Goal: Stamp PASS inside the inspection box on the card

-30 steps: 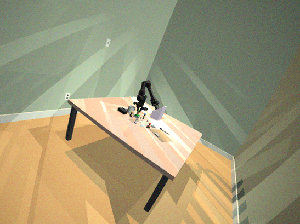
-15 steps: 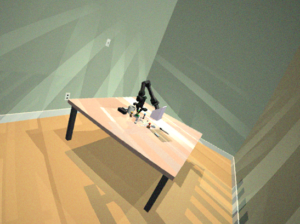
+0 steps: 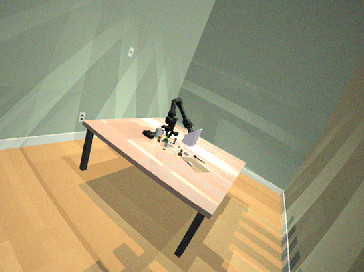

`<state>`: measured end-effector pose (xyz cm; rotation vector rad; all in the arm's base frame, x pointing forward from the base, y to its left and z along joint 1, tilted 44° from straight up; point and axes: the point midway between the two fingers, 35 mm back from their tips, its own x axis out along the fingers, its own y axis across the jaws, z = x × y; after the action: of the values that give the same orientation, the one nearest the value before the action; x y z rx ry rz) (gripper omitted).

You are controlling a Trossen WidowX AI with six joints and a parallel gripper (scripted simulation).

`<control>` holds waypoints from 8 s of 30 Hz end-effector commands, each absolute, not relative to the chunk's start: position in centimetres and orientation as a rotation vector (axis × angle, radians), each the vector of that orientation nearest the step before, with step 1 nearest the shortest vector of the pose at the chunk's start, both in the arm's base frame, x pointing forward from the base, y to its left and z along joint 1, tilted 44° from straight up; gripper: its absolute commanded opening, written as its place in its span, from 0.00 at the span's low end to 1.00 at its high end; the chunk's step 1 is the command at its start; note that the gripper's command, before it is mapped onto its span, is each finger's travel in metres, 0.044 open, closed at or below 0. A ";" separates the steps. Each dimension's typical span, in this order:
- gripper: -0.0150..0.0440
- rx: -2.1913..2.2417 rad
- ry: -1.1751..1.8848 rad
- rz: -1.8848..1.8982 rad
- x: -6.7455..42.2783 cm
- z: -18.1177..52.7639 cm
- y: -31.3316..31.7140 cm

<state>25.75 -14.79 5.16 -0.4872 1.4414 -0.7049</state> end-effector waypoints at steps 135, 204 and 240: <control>0.25 -0.482 1.443 -0.702 25.9 7.4 -12.4; 0.25 0.075 1.096 -1.147 30.3 -1.8 -1.3; 0.25 0.077 1.093 -1.148 30.4 -3.6 -2.9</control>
<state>30.59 -2.75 -3.36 0.0855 1.0900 -1.1482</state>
